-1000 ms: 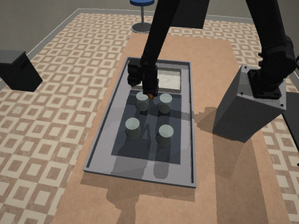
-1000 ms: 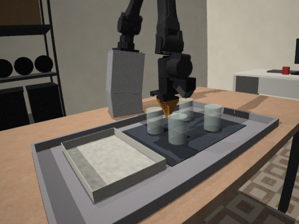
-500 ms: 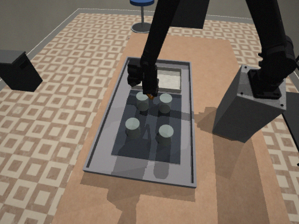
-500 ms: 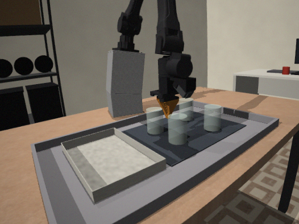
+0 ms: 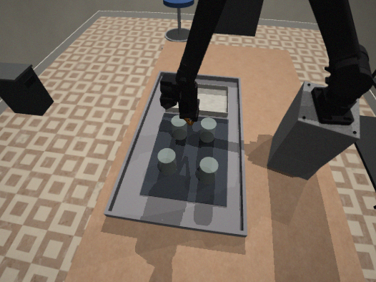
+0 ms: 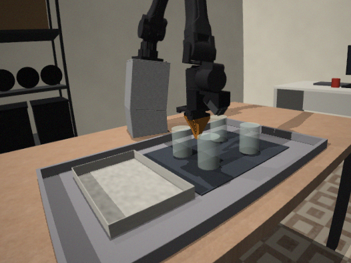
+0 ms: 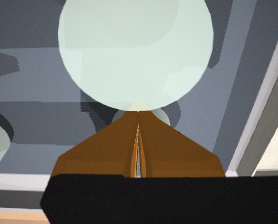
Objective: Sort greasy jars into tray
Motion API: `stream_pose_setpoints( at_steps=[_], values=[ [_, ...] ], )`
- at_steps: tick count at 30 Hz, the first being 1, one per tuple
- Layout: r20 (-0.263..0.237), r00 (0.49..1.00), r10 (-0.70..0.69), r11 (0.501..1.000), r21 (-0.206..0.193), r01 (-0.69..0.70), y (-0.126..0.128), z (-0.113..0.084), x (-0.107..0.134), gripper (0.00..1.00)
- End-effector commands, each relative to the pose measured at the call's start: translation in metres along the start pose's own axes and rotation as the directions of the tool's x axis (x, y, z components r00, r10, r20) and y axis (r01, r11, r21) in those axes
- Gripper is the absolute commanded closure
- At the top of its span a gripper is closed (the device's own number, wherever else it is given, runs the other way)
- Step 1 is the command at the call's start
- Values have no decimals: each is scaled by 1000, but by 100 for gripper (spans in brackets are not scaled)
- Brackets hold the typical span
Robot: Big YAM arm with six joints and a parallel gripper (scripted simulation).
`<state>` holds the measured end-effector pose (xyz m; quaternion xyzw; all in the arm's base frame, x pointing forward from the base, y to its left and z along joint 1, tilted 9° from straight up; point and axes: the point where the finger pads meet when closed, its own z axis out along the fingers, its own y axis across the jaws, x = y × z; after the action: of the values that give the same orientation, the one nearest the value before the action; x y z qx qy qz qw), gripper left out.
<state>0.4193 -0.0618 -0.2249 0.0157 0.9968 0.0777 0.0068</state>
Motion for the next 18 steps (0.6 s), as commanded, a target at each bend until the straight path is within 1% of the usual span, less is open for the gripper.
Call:
stream_pose_setpoints(
  at_steps=[1,18],
  values=[
    [31,999,-9,1000,3,9,4,-3,-20,100],
    [31,999,-9,1000,3,9,4,-3,-22,100]
  ],
)
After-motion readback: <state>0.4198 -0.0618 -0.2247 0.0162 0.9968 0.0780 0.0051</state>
